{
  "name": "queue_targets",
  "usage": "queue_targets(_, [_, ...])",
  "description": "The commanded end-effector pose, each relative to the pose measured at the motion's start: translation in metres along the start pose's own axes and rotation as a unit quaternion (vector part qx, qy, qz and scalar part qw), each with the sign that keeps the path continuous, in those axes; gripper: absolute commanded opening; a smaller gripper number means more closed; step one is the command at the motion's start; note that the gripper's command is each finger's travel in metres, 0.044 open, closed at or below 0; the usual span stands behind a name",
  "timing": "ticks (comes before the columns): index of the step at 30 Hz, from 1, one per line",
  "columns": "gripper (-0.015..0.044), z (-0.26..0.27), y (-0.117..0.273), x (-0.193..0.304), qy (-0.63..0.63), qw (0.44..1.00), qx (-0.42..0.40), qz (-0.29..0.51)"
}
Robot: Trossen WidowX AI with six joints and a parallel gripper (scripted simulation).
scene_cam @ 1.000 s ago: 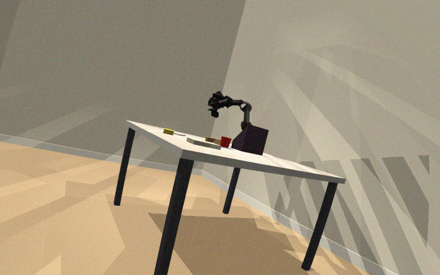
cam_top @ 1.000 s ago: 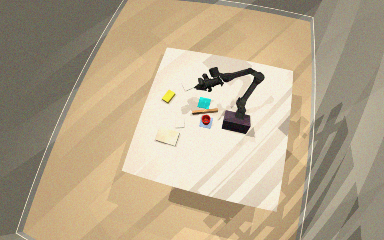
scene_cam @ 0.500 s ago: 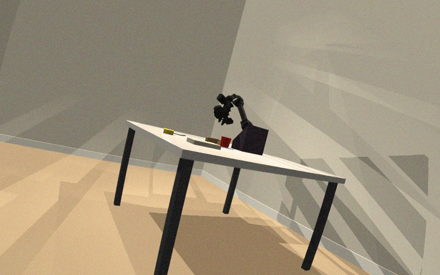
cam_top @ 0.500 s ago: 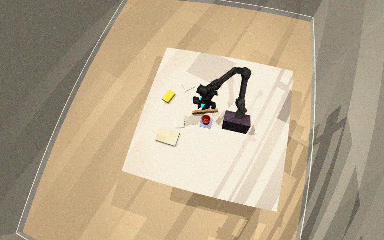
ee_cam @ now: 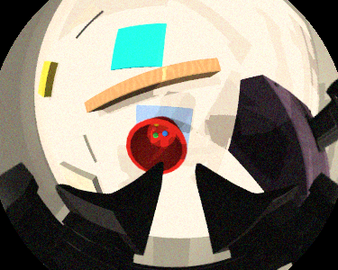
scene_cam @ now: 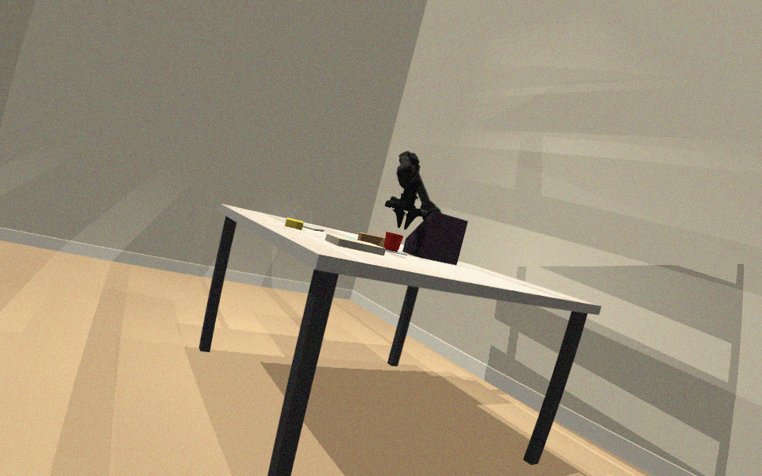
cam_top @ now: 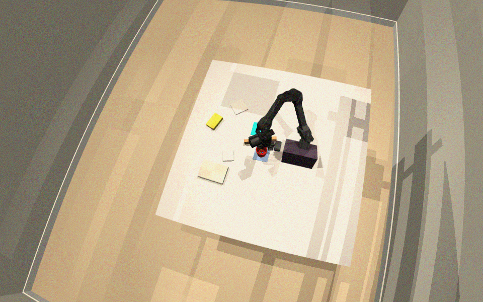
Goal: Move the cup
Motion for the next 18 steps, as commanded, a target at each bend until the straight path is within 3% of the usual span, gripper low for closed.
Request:
queue_targets(1, [0.0148, -0.004, -0.003, 0.004, -0.014, 0.999, 0.004, -0.03])
queue_targets(18, [0.0148, -0.003, -0.022, 0.004, -0.014, 0.999, 0.004, -0.029])
Point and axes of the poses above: the point midway between the two fingers, 35 mm back from their tips, its own y axis back along the fingers, its own z axis across the jaws, x = y × z, the point moved 7 cm from there along y, back along the fingers, and after that the axes turned 7 degrees about -y, right-handed, at the moved point
